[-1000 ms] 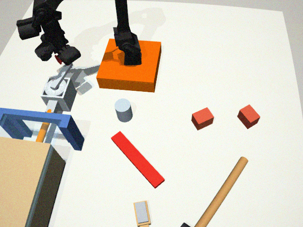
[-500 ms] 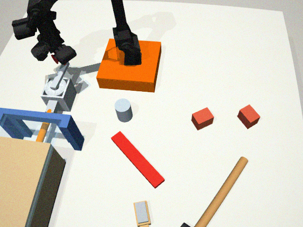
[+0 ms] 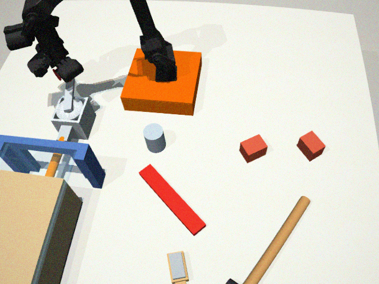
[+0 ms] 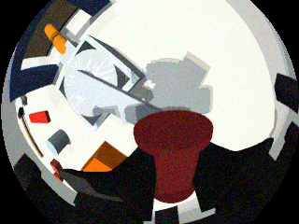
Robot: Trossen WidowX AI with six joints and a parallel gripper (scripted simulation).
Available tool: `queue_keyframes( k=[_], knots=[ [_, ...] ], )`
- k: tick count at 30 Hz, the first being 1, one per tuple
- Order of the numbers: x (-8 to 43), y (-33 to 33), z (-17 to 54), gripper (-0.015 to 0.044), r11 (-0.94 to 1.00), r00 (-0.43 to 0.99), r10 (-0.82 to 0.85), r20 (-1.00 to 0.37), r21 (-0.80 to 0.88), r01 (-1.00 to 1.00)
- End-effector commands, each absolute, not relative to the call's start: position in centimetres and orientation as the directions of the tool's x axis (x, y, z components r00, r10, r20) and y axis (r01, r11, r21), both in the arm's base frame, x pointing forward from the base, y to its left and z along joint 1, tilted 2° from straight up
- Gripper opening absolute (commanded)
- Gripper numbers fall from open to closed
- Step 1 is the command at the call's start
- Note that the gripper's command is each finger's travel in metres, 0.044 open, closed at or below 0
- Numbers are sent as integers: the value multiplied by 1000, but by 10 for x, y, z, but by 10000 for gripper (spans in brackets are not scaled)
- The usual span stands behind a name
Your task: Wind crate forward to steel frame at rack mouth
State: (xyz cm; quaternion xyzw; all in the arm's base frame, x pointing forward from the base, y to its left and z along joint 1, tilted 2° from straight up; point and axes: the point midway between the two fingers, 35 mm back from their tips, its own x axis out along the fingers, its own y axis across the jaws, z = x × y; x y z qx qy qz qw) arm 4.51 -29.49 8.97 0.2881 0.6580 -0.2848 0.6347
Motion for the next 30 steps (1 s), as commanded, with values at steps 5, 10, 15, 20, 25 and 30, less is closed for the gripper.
queue_keyframes(
  k=[5,10,15,20,25,30],
  knots=[
    [51,-316,91,0,672,-20,-12,-1000,-23,740],
    [54,-323,91,0,672,-20,-12,-1000,-23,740],
    [58,-330,91,0,672,-19,-13,-1000,-23,740],
    [62,-336,91,0,672,-19,-14,-1000,-23,740],
    [67,-342,91,0,672,-18,-14,-1000,-23,740],
    [72,-348,91,0,672,-18,-15,-1000,-23,740]
  ],
)
